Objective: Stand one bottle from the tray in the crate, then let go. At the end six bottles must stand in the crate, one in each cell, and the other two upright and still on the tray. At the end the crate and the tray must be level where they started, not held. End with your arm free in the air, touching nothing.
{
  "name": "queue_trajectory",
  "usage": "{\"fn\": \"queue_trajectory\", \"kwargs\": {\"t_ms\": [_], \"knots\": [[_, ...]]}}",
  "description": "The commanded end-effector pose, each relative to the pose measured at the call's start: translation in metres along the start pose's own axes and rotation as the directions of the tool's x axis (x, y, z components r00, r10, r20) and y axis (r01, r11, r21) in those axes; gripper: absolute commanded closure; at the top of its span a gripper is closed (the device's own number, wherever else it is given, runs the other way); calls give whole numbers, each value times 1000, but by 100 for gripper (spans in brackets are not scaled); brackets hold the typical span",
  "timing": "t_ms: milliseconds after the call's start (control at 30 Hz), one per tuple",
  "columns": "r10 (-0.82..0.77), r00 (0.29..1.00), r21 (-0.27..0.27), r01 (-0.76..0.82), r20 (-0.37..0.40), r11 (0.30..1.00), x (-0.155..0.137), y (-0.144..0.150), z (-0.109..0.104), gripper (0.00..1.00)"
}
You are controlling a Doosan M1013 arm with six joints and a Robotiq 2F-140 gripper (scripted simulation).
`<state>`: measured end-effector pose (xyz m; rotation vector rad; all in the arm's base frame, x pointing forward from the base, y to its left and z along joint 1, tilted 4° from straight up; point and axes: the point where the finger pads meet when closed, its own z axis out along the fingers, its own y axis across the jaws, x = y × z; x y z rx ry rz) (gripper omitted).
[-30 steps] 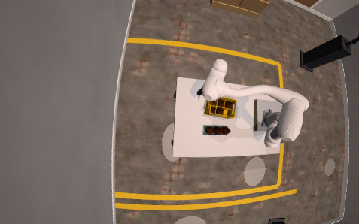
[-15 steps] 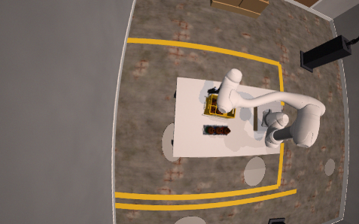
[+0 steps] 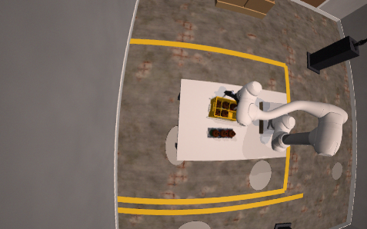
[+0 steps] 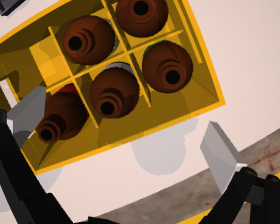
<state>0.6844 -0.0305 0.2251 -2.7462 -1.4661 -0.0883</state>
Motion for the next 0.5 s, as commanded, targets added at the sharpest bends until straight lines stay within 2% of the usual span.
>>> {"fn": "queue_trajectory", "kwargs": {"t_ms": [0, 300, 333, 467], "knots": [[119, 992, -61, -117, 30, 991, -22, -22, 2, 0], [150, 988, -77, -147, 33, 986, -28, -28, 3, 0], [150, 988, -77, -147, 33, 986, -28, -28, 3, 100], [150, 988, -77, -147, 33, 986, -28, -28, 3, 100]]}}
